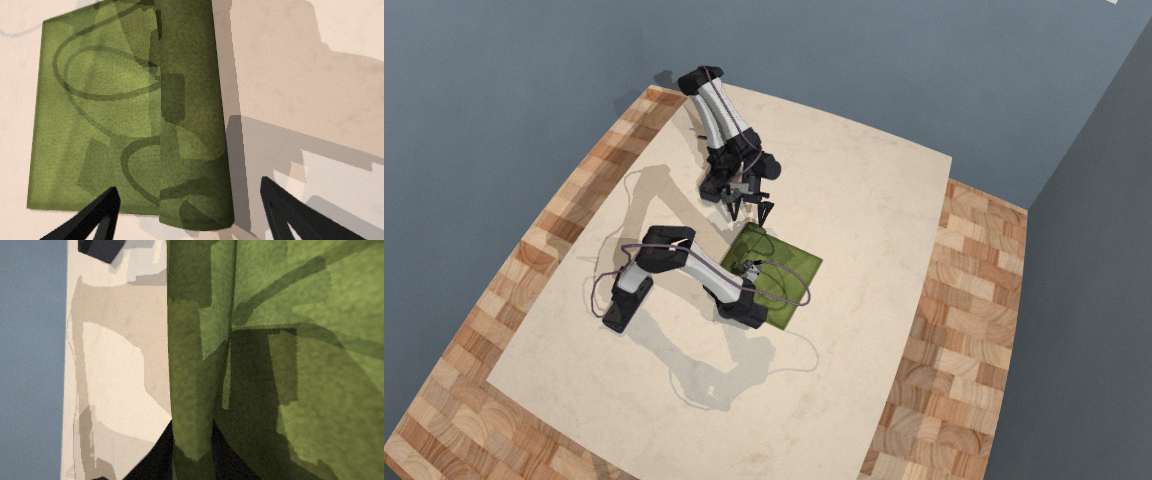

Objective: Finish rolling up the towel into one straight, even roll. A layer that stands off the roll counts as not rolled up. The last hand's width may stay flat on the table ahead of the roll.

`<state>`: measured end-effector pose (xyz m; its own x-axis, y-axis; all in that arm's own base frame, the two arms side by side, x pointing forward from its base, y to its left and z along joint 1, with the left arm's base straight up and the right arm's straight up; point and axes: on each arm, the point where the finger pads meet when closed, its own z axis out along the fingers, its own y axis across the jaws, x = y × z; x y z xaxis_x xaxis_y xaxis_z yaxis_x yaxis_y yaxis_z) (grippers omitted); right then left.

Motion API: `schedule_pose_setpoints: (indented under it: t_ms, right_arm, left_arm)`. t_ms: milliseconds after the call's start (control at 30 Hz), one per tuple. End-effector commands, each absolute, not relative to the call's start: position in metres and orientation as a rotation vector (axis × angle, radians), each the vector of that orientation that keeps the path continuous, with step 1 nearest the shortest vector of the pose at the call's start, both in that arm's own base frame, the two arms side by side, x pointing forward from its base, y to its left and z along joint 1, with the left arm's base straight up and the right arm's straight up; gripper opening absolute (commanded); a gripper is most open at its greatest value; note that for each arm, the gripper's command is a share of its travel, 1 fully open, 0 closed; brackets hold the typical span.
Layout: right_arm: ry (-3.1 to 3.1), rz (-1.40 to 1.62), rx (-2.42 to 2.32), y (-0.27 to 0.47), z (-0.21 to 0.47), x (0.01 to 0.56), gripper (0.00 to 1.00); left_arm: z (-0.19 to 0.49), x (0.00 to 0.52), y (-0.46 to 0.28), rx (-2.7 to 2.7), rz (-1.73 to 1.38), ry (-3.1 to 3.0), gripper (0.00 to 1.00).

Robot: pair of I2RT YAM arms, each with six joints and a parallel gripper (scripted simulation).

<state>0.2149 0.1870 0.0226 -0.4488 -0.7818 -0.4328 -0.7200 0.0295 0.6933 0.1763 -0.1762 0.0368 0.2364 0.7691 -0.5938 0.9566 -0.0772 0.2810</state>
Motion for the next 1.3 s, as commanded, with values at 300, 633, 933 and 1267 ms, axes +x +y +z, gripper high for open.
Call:
schedule_pose_setpoints:
  t_ms: [300,633,933,1267]
  right_arm:
    - [-2.193,-1.434,1.594,0.188,0.018,0.215,0.22]
    - [-2.193,-1.434,1.594,0.188,0.018,0.215,0.22]
    - [-2.193,-1.434,1.594,0.188,0.018,0.215,0.22]
    - [-2.193,-1.434,1.594,0.188,0.018,0.215,0.22]
  left_arm:
    - [0.026,0.193,-0.185,1.906,-0.377,1.472,0.98]
    - [-0.009,0.191,-0.185,1.905,-0.376,1.472,0.98]
    - [-0.007,0.202,-0.194,1.905,-0.376,1.472,0.94]
    - [-0.008,0.202,-0.194,1.905,-0.376,1.472,0.60]
